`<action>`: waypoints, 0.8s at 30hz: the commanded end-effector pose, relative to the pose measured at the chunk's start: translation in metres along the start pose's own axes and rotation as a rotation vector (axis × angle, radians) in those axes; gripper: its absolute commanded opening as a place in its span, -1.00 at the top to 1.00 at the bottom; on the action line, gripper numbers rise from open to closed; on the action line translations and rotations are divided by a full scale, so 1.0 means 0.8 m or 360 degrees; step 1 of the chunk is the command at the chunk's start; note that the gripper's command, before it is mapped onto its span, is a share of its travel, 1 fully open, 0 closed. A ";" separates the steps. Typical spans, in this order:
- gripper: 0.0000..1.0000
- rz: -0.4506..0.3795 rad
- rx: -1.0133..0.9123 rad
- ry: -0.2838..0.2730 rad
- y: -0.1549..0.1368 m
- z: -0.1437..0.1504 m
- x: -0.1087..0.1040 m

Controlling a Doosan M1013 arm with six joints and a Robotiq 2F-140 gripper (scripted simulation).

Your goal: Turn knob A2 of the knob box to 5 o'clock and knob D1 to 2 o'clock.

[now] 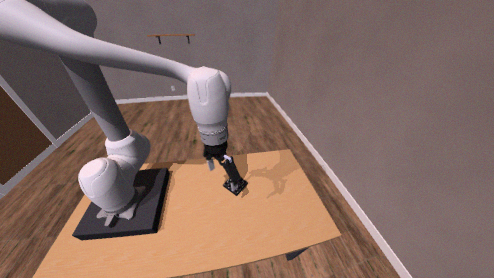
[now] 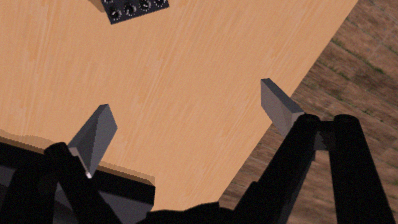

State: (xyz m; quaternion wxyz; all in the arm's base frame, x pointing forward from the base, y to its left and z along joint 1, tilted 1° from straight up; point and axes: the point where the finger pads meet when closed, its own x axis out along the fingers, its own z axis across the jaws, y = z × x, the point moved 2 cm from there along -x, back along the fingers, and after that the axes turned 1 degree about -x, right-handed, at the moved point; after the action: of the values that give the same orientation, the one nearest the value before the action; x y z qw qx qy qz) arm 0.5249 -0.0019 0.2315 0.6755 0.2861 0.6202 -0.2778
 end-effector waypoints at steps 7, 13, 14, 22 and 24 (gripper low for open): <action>-1.00 -0.0017 -0.0241 0.0055 0.091 -0.047 0.037; -1.00 -0.0030 -0.0378 0.0084 0.139 -0.083 0.059; -1.00 -0.0032 -0.0401 0.0089 0.147 -0.090 0.063; -1.00 -0.0037 -0.0452 0.0099 0.164 -0.105 0.072; -1.00 -0.0037 -0.0453 0.0099 0.164 -0.105 0.072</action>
State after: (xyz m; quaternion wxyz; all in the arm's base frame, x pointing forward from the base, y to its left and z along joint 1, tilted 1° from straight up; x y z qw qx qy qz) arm 0.5673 0.1464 0.1747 0.6864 0.1896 0.6768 -0.1867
